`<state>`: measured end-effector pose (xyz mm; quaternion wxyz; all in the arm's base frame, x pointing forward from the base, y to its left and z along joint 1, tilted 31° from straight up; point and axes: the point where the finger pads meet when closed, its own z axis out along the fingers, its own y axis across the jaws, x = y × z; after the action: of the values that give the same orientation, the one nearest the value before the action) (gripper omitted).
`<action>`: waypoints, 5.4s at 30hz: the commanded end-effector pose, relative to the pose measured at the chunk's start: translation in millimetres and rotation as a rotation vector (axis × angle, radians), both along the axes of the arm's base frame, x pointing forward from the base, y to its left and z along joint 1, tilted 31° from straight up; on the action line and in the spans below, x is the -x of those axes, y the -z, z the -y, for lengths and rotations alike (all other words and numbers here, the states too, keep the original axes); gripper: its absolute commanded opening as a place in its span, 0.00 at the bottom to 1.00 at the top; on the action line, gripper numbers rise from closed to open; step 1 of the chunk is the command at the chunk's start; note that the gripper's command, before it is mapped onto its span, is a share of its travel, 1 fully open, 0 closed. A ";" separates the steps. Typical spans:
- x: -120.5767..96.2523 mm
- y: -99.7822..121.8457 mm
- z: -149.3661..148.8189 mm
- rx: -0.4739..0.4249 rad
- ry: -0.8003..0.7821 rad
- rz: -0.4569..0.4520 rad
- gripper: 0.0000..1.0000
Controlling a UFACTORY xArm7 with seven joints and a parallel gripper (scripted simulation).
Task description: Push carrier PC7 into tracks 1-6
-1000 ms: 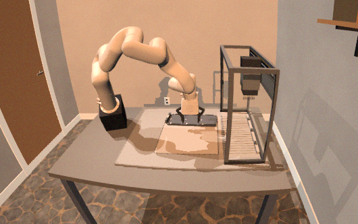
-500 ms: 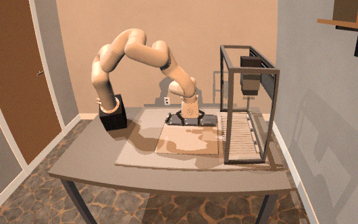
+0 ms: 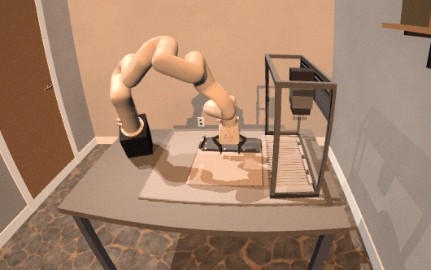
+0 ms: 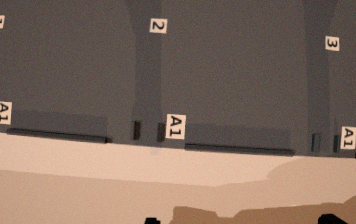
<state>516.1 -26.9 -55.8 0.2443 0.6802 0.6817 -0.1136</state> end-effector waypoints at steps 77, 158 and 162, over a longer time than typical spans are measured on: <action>-5.3 23.3 -5.0 -0.002 -0.002 0.003 1.00; -6.8 39.3 -33.7 -0.002 -0.002 0.003 1.00; -6.8 39.3 -33.7 -0.002 -0.002 0.003 1.00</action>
<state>521.5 4.6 -96.1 0.2443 0.6803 0.6816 -0.1141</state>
